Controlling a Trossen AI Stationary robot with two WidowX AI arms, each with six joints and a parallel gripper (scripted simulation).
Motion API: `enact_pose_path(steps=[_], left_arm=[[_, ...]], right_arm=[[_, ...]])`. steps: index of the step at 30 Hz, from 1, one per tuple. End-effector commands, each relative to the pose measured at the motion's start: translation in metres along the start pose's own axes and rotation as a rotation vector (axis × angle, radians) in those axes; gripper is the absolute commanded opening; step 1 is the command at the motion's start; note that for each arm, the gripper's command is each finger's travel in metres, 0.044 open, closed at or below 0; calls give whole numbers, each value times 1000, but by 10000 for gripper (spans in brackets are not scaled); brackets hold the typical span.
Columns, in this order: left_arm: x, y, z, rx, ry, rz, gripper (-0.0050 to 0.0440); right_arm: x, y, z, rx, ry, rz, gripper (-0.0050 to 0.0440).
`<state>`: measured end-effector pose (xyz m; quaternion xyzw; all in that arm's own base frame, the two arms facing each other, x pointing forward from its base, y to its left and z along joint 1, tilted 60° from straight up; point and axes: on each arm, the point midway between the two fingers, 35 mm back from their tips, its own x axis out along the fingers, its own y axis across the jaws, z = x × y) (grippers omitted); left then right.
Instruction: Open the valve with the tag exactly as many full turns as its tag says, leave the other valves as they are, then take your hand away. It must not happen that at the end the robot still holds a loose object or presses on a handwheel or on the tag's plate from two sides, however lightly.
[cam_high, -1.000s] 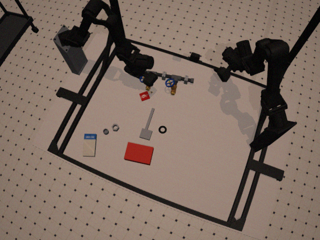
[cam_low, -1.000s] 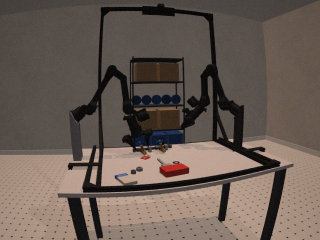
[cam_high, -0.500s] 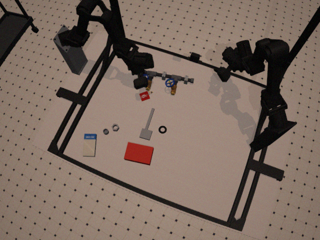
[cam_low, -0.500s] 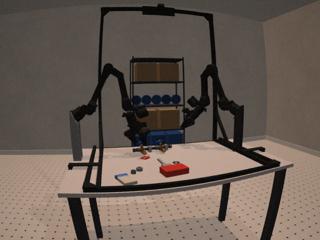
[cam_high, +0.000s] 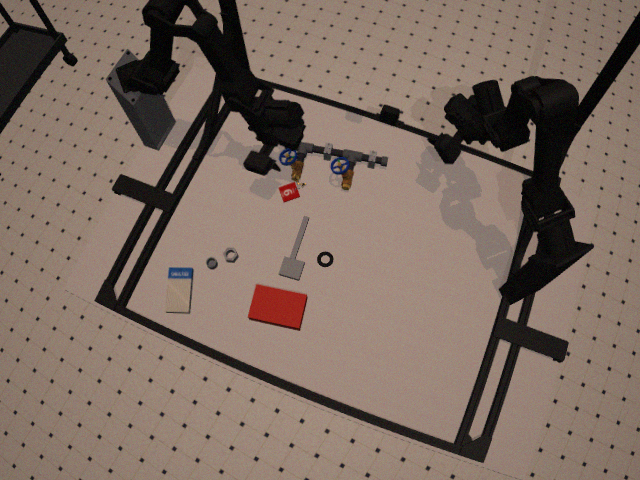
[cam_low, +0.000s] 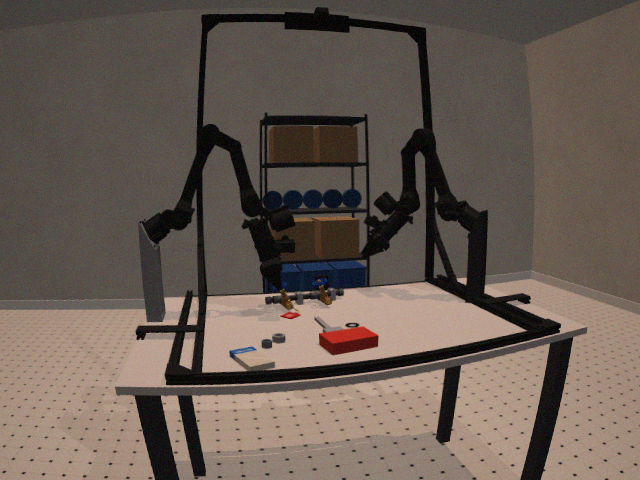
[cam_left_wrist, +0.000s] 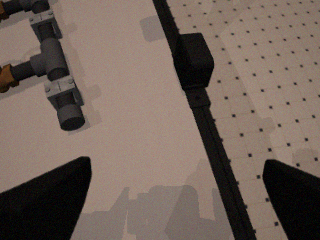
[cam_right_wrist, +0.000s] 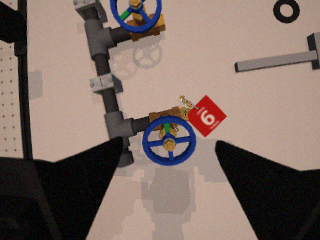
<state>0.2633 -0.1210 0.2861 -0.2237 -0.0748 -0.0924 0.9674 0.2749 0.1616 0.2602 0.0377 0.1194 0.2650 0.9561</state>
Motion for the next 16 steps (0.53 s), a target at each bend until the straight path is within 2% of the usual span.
enact_pose_path(steps=[1, 3, 11, 16], left_arm=[[0, 0, 0, 0, 0, 0, 400], [0, 0, 0, 0, 0, 0, 400], [0, 0, 0, 0, 0, 0, 400], [0, 0, 0, 0, 0, 0, 400]], right_arm=[[-5, 0, 1, 135, -5, 4, 400], [-6, 0, 0, 291, -5, 4, 400], [-8, 0, 0, 657, -4, 5, 400], [-8, 0, 0, 670, -4, 5, 400]])
